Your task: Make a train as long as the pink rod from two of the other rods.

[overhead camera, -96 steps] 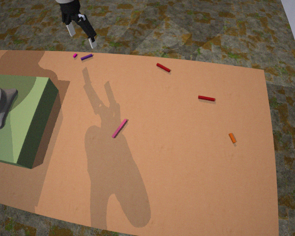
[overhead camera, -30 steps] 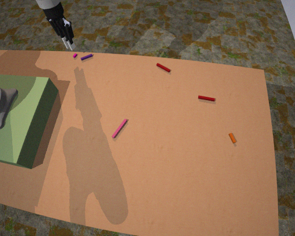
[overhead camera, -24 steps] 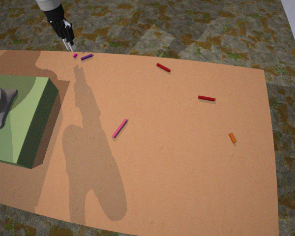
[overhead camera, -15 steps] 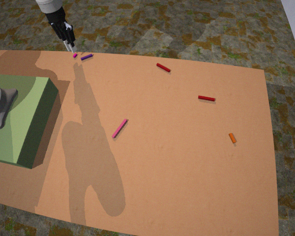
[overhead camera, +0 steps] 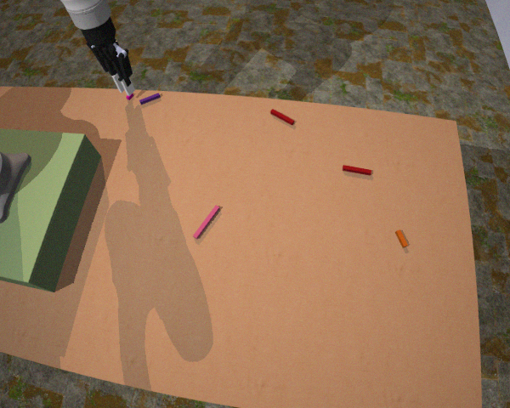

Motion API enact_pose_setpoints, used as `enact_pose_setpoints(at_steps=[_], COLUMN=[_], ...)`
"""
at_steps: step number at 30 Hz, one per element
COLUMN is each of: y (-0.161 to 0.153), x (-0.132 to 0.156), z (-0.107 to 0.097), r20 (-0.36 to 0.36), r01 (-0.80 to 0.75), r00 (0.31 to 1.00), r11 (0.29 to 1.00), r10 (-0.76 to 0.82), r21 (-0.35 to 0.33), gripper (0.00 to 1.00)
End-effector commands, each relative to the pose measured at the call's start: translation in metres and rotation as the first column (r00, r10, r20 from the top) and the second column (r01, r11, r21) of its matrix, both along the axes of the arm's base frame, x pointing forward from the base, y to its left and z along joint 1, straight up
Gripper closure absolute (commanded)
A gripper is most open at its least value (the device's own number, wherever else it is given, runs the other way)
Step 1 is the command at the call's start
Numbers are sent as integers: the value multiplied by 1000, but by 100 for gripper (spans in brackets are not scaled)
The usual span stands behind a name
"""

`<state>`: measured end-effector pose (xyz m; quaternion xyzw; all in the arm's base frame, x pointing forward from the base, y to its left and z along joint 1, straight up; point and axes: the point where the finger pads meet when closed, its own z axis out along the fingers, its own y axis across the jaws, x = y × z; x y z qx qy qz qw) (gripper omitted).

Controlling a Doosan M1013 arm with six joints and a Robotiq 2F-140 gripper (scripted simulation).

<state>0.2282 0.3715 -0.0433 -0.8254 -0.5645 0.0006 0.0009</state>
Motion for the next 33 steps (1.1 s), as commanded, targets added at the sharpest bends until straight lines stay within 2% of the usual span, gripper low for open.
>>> enact_pose_setpoints(at_steps=[1, 33], y=[-1, -1], x=[0, 0], z=[-5, -8], r20=[3, 3], r01=[-16, -16], r00=[1000, 1000], r11=[1000, 1000], r10=[16, 16], r21=[-2, -2], gripper=[77, 77])
